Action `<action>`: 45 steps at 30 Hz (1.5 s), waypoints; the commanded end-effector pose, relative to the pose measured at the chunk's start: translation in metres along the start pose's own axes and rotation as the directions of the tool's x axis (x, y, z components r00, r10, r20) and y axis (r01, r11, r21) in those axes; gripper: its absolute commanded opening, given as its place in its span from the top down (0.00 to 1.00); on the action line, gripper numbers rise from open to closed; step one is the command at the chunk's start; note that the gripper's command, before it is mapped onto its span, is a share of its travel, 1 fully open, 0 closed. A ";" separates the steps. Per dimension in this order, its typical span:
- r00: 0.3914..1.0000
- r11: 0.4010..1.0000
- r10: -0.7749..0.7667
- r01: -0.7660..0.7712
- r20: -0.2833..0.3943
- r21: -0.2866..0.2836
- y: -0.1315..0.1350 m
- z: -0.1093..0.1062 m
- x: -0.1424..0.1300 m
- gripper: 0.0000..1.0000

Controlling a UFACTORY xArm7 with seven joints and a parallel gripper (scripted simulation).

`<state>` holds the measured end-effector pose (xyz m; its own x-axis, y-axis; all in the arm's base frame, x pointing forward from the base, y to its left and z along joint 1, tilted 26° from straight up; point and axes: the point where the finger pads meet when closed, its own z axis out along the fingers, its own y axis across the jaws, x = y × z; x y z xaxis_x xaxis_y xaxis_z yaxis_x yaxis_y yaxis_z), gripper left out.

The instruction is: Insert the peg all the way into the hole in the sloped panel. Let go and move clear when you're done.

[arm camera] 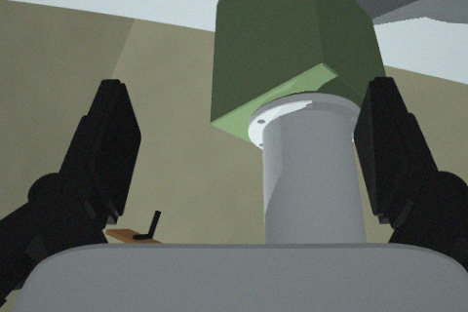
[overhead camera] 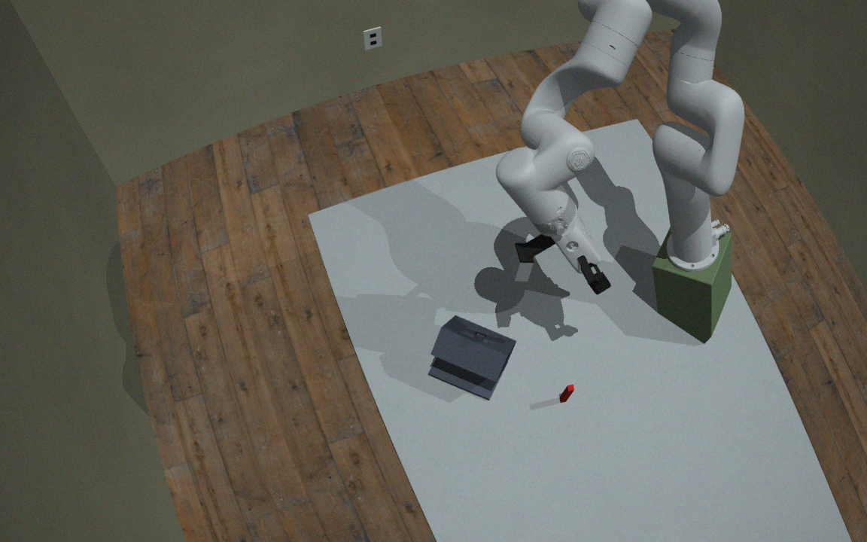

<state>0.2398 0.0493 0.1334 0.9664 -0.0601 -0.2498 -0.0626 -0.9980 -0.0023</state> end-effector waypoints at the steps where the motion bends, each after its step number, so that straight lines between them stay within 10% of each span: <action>1: 0.999 0.995 0.044 -0.046 -0.027 -0.087 0.009 0.003 0.012 0.00; 23: 0.958 0.890 0.120 -0.220 -0.261 -0.399 0.027 0.020 0.073 0.00; 45: 0.887 0.866 0.030 -0.253 -0.462 -0.430 -0.022 0.058 0.121 0.00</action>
<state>0.3376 0.0546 0.0548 0.9752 -0.1066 0.1941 -0.1899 -0.8531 0.4860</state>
